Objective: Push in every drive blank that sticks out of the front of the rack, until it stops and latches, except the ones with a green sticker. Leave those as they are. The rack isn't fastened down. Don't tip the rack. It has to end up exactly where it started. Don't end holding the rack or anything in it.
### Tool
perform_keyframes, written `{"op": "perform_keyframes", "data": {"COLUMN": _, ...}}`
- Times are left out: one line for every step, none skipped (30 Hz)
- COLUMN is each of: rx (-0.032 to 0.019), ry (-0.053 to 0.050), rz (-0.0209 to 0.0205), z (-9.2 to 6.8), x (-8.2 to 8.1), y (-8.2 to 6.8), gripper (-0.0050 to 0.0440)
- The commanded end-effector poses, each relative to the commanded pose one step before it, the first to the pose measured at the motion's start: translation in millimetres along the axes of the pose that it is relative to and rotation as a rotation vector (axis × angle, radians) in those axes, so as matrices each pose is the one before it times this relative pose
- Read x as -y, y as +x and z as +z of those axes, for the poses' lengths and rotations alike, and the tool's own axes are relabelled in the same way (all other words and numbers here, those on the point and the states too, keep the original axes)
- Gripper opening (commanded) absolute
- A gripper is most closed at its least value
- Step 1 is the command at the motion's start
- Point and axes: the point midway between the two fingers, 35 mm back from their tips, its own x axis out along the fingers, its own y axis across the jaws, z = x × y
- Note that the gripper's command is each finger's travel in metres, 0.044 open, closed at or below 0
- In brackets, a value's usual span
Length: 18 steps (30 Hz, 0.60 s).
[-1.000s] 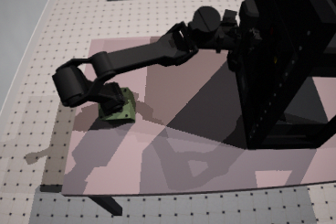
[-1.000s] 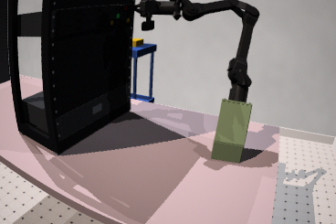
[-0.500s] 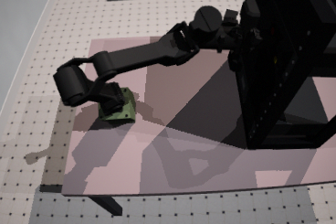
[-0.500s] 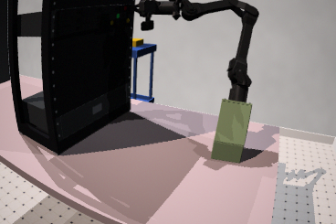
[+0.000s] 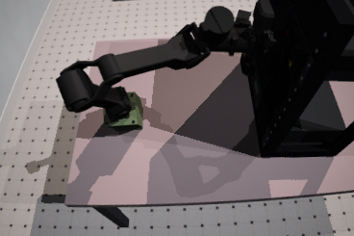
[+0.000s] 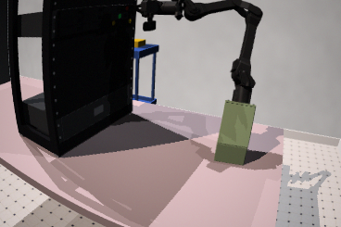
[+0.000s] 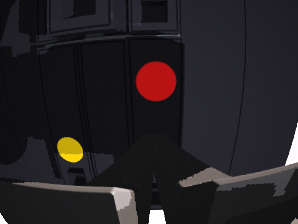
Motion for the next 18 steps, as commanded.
{"op": "perform_keyframes", "data": {"rx": -0.00988, "ry": 0.0207, "rz": -0.03755, "z": -6.95, "x": 15.9, "y": 0.33, "gripper": 0.0}}
{"op": "perform_keyframes", "data": {"rx": 0.0, "ry": 0.0, "rz": 0.0, "z": -0.12, "x": 0.33, "y": 0.4, "gripper": 0.0}}
{"op": "perform_keyframes", "data": {"rx": 0.0, "ry": 0.0, "rz": 0.0, "z": 0.0, "x": 0.0, "y": 0.0, "gripper": 0.0}}
{"op": "perform_keyframes", "data": {"rx": 0.0, "ry": 0.0, "rz": 0.0, "z": 0.0, "x": 0.0, "y": 0.0, "gripper": 0.0}}
{"op": "perform_keyframes", "data": {"rx": 0.0, "ry": 0.0, "rz": 0.0, "z": -0.17, "x": 0.45, "y": 0.56, "gripper": 0.0}}
{"op": "perform_keyframes", "data": {"rx": 0.0, "ry": 0.0, "rz": 0.0, "z": -0.19, "x": 0.5, "y": 0.62, "gripper": 0.0}}
{"op": "perform_keyframes", "data": {"rx": 0.0, "ry": 0.0, "rz": 0.0, "z": -0.17, "x": 0.45, "y": 0.56, "gripper": 0.0}}
{"op": "perform_keyframes", "data": {"rx": 0.0, "ry": 0.0, "rz": 0.0, "z": -0.12, "x": 0.32, "y": 0.4, "gripper": 0.0}}
{"op": "perform_keyframes", "data": {"rx": 0.0, "ry": 0.0, "rz": 0.0, "z": -0.06, "x": 0.16, "y": 0.19, "gripper": 0.0}}
{"op": "perform_keyframes", "data": {"rx": 0.0, "ry": 0.0, "rz": 0.0, "z": -0.01, "x": 0.03, "y": 0.03, "gripper": 0.0}}
{"op": "perform_keyframes", "data": {"rx": 0.0, "ry": 0.0, "rz": 0.0, "z": 0.0, "x": 0.0, "y": 0.0, "gripper": 0.0}}
{"op": "perform_keyframes", "data": {"rx": 0.0, "ry": 0.0, "rz": 0.0, "z": 0.0, "x": 0.0, "y": 0.0, "gripper": 0.0}}
{"op": "perform_keyframes", "data": {"rx": 0.0, "ry": 0.0, "rz": 0.0, "z": 0.0, "x": 0.0, "y": 0.0, "gripper": 0.0}}
{"op": "perform_keyframes", "data": {"rx": 0.0, "ry": 0.0, "rz": 0.0, "z": 0.0, "x": 0.0, "y": 0.0, "gripper": 0.0}}
{"op": "perform_keyframes", "data": {"rx": 0.0, "ry": 0.0, "rz": 0.0, "z": 0.0, "x": 0.0, "y": 0.0, "gripper": 0.0}}
{"op": "perform_keyframes", "data": {"rx": 0.0, "ry": 0.0, "rz": 0.0, "z": 0.0, "x": 0.0, "y": 0.0, "gripper": 0.0}}
{"op": "perform_keyframes", "data": {"rx": 0.0, "ry": 0.0, "rz": 0.0, "z": 0.0, "x": 0.0, "y": 0.0, "gripper": 0.0}}
{"op": "perform_keyframes", "data": {"rx": 0.0, "ry": 0.0, "rz": 0.0, "z": 0.0, "x": 0.0, "y": 0.0, "gripper": 0.0}}
